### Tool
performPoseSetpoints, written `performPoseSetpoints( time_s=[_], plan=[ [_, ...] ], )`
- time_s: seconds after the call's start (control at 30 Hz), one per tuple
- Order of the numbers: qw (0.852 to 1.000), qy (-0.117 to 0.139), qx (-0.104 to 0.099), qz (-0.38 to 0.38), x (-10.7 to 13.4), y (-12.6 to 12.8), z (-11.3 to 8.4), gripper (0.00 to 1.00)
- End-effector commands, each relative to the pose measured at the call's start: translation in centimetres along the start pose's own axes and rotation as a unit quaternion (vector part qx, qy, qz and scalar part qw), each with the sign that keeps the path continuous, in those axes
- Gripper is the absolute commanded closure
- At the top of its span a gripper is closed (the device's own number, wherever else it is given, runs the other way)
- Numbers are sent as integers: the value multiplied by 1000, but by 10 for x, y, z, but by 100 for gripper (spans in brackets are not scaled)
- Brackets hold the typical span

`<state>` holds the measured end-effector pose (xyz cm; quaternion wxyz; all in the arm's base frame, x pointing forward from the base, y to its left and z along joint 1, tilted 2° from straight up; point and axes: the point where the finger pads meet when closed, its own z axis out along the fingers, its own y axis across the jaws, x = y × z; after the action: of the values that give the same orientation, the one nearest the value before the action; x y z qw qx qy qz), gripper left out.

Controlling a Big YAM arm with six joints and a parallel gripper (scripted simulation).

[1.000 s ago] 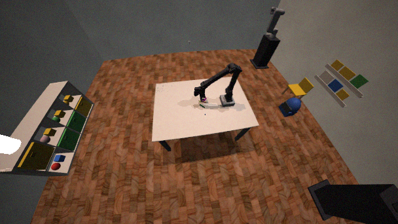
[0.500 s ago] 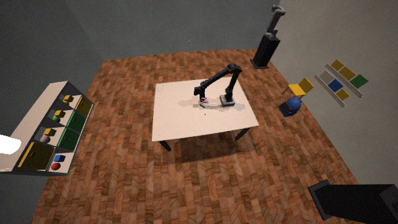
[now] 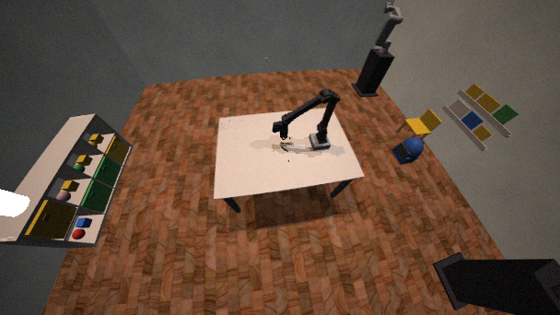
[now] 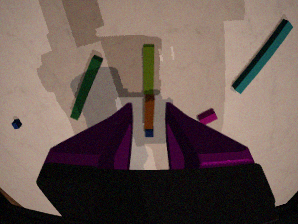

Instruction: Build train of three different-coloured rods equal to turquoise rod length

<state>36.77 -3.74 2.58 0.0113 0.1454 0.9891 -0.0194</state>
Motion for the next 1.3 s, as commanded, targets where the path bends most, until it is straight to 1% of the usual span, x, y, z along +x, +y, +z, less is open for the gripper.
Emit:
performPoseSetpoints(
  time_s=[0.0, 1.07, 1.27],
  plan=[
    [1000, -21, -4, 12, -25, 3, -9, 77],
    [1000, -22, -4, 11, -25, 3, -8, 77],
    [1000, -13, -2, 11, -16, 1, 0, 77]
  ],
)
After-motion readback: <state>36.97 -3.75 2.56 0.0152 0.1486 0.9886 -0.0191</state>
